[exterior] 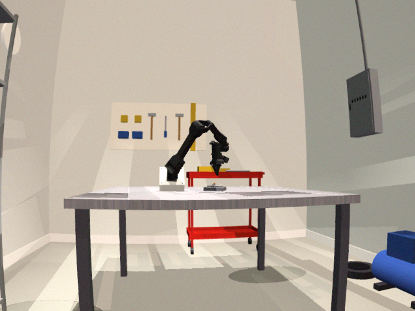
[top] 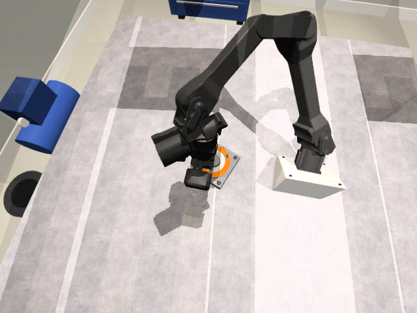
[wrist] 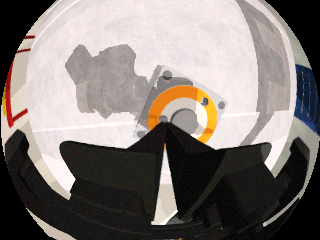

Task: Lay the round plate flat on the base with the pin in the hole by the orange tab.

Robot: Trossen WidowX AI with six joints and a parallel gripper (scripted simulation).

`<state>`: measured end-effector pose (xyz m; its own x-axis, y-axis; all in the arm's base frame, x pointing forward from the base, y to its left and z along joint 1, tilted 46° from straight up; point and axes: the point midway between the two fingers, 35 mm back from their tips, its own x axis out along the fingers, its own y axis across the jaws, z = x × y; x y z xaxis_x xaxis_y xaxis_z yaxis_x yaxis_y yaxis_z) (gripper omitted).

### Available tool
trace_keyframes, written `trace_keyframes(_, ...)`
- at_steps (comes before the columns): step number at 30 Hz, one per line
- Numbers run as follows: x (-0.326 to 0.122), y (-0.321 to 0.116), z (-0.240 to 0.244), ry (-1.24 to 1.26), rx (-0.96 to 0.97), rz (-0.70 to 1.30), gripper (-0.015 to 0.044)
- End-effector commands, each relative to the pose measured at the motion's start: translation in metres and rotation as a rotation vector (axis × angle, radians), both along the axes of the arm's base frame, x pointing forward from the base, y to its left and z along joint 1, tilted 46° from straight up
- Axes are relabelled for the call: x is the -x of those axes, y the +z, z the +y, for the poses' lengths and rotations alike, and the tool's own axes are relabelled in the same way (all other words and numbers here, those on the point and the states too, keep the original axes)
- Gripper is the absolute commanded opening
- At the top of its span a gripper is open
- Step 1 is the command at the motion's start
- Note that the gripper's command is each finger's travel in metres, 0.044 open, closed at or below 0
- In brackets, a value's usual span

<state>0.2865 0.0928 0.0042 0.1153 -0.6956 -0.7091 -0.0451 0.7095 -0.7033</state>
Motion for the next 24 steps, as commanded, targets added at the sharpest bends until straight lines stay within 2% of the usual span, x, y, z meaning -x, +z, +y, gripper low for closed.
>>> trace_keyframes(1,-0.005,-0.013,0.006,-0.022,0.009,0.03,0.0)
trace_keyframes(13,-0.008,-0.047,-0.028,-0.023,0.011,0.031,0.0)
trace_keyframes(24,0.003,-0.051,-0.027,-0.023,0.011,0.031,0.0)
